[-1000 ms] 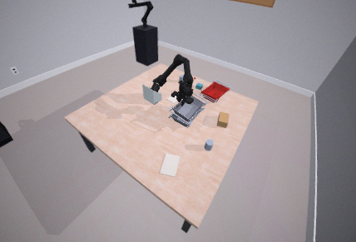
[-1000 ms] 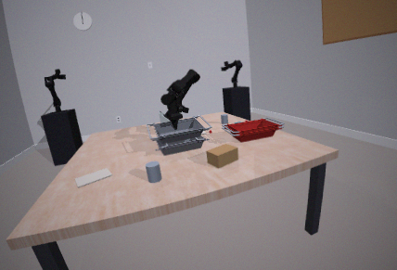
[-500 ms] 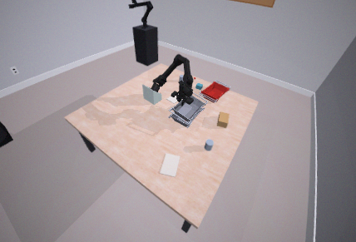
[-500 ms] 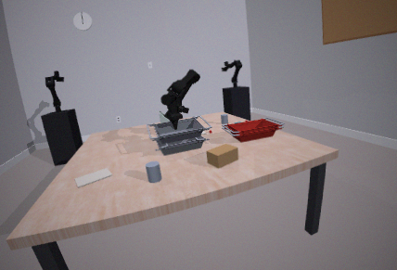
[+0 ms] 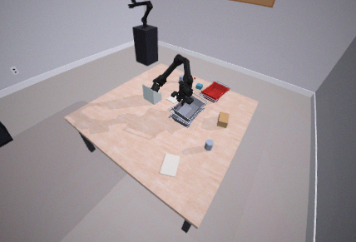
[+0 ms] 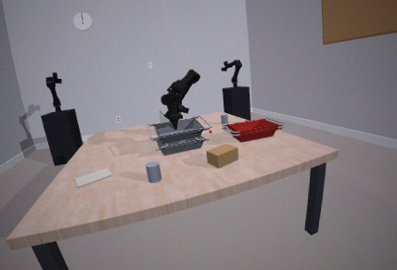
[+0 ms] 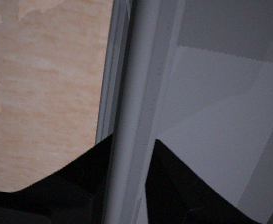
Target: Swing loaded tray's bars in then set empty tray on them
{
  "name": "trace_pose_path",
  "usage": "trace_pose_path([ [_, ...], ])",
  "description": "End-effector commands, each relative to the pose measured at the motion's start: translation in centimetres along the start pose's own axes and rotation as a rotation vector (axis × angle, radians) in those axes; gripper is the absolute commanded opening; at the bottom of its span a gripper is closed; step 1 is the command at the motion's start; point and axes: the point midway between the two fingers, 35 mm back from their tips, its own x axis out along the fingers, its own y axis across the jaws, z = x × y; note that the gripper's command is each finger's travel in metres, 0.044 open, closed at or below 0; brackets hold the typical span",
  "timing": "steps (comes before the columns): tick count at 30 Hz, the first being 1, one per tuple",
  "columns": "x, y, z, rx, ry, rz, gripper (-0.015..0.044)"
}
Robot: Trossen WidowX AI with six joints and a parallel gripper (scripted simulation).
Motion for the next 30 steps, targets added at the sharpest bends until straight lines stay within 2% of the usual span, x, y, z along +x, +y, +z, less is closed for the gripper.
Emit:
trace_pose_path([
  [1,0.5,0.57,0.18,0.007,0.002,0.027,0.0],
  [24,0.05,0.03,0.01,0.0,0.0,0.001,0.0],
  [30,0.87,0.58,0.12,0.005,0.001,0.019,0.0],
])
